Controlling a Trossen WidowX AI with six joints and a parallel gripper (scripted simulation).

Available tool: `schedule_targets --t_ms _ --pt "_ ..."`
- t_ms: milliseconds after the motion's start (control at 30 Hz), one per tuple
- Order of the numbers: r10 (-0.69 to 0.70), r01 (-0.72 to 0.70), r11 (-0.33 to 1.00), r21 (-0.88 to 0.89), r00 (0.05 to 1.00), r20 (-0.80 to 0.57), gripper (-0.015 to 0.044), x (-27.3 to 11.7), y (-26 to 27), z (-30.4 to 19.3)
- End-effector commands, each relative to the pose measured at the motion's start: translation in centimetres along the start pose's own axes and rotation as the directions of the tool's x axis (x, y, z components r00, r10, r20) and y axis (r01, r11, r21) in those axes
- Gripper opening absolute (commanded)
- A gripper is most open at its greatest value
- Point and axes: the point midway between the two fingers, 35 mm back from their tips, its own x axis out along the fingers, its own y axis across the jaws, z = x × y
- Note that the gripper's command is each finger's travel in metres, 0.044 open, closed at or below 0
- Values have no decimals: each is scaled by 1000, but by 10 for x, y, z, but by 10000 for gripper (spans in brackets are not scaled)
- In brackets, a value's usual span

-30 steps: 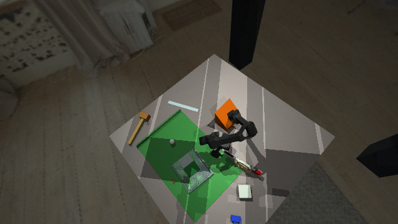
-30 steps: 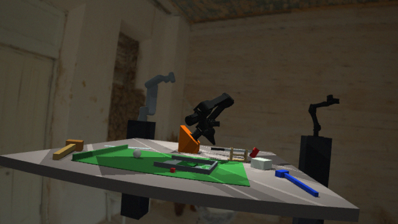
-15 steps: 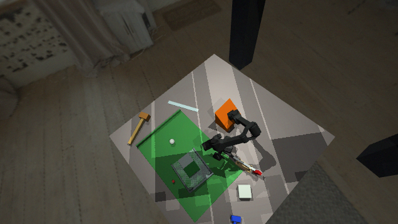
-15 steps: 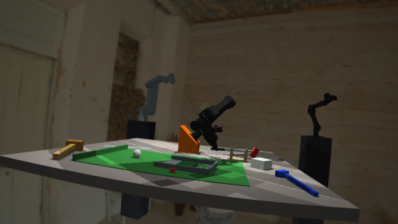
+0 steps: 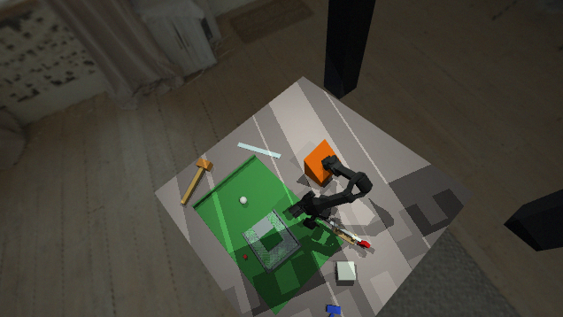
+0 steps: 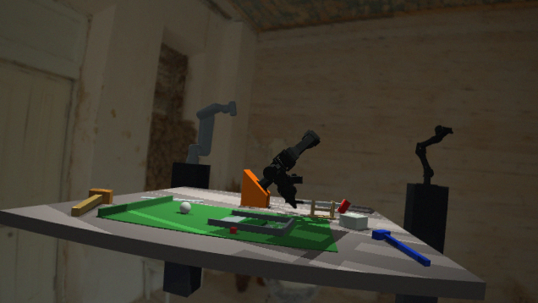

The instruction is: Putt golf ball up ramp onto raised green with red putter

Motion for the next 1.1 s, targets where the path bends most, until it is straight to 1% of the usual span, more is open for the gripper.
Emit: schedule_targets --t_ms 0,100,600,833,1067 --pt "-2 2 1000 -1 1000 5 440 6 0 2" --pt "-2 2 1000 -1 1000 7 440 10 0 2" --pt "1 -1 1000 0 1000 2 46 6 0 1" --pt "1 -1 1000 0 1000 2 0 6 0 1" --pt "-14 15 1000 21 1000 -16 0 -11 -2 7"
